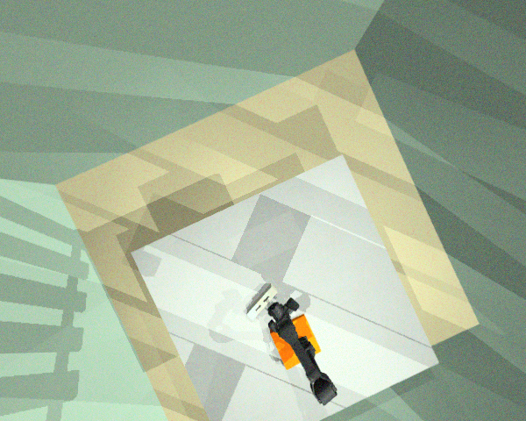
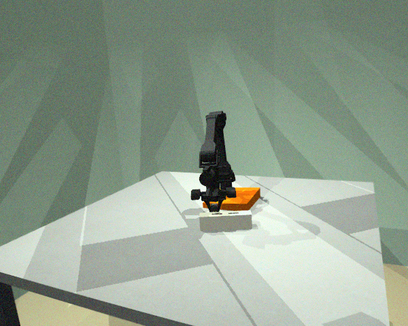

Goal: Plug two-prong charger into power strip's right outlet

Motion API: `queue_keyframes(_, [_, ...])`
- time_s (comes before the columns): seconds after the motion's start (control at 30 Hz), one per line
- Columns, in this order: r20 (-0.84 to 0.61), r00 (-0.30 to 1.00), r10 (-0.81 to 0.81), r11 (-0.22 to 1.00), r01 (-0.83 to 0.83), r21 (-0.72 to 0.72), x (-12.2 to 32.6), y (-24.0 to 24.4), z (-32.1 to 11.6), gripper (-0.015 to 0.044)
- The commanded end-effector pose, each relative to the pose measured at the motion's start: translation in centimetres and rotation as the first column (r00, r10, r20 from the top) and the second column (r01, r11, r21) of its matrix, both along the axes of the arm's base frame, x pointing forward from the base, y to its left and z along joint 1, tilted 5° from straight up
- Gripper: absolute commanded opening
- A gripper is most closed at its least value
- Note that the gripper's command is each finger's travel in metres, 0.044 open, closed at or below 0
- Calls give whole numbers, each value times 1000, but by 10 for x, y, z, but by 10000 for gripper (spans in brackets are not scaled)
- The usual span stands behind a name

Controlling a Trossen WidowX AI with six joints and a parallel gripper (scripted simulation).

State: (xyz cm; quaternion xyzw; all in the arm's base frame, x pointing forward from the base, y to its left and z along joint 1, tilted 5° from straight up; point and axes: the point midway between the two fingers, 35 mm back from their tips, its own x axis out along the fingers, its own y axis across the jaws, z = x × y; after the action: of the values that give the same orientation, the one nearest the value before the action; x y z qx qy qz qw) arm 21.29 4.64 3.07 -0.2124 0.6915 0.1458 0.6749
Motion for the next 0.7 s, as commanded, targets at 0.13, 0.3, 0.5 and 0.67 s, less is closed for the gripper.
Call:
queue_keyframes(0.13, [8, 1000, -7, 1000, 7, 6, 11, 9, 1, 0])
queue_keyframes(0.3, [9, 1000, -10, 1000, 10, 6, 16, 13, 1, 0])
queue_keyframes(0.5, [9, 1000, -12, 1000, 12, 6, 22, 19, 0, 0])
queue_keyframes(0.67, [10, 1000, -14, 1000, 14, 7, 27, 24, -1, 0])
